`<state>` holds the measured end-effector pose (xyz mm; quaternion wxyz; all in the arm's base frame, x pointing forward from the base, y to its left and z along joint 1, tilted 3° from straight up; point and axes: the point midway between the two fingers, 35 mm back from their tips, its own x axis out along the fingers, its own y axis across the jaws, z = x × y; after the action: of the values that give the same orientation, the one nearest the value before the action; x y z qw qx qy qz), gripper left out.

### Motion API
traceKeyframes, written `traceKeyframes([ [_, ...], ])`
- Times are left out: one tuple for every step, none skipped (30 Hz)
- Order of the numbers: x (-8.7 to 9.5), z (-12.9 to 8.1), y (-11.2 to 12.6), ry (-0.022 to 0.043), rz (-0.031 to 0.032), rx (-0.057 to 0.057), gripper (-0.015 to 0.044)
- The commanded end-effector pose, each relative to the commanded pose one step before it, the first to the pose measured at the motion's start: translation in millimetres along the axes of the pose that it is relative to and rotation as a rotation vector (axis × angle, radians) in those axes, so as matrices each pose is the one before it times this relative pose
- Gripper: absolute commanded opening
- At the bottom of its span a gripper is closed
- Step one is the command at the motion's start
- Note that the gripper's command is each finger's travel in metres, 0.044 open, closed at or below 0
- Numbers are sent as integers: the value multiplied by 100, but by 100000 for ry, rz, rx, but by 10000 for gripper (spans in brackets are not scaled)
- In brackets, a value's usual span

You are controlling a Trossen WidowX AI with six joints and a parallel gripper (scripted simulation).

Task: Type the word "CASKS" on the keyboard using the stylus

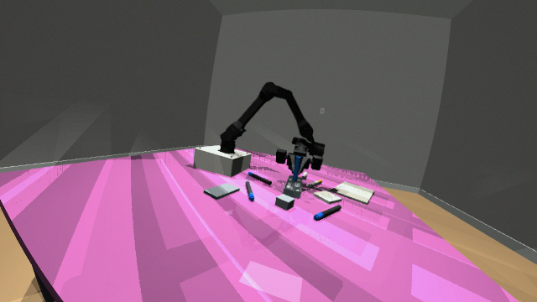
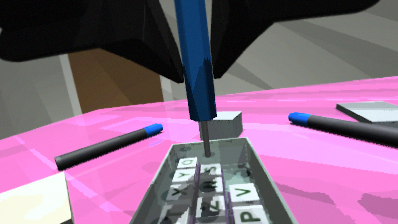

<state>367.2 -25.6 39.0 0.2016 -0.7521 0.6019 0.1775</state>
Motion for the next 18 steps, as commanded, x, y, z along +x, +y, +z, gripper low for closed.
traceKeyframes([
  [206,264,101,481,178,-958,81],
  [26,45,0,0,0,0,81],
  [24,42,0,0,0,0,81],
  [26,45,0,0,0,0,81],
  [24,42,0,0,0,0,81],
  [26,45,0,0,0,0,81],
  [10,18,0,0,0,0,81],
  [0,0,0,0,0,0,81],
  [0,0,0,0,0,0,81],
  [11,19,0,0,0,0,81],
  [14,24,0,0,0,0,81],
  [26,45,0,0,0,0,81],
  [23,41,0,0,0,0,81],
  [30,53,0,0,0,0,81],
  [33,57,1,0,0,0,81],
  [27,47,0,0,0,0,81],
  [26,45,0,0,0,0,81],
  [21,36,0,0,0,0,81],
])
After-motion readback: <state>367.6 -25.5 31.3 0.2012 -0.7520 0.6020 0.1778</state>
